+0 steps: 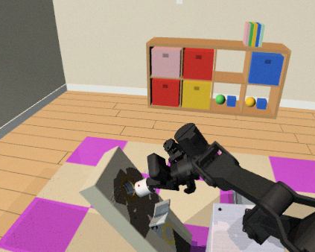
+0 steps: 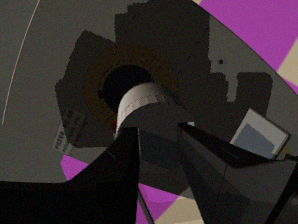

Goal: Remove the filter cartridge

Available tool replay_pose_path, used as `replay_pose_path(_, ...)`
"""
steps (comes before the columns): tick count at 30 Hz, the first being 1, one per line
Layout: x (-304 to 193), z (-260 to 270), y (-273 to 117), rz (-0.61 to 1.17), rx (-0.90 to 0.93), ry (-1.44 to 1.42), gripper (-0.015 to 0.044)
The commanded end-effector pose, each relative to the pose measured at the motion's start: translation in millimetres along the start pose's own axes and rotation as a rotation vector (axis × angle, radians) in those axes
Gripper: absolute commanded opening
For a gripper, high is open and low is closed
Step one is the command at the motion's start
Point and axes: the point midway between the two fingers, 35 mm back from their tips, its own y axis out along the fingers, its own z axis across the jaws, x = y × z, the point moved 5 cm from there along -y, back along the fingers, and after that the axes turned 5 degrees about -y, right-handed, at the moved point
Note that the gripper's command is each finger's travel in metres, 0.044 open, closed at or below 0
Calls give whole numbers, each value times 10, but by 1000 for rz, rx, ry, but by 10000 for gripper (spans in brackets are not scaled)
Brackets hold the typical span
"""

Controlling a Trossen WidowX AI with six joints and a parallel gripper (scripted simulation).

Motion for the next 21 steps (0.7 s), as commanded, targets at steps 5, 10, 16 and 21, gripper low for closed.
replay_pose_path(5,-143,-207,40,-4,3,0,0)
replay_pose_path(10,-256,-347,56,-4,3,1,0)
replay_pose_path(16,-384,-488,59,-3,4,2,0)
replay_pose_path(21,-350,-439,62,6,3,-2,113)
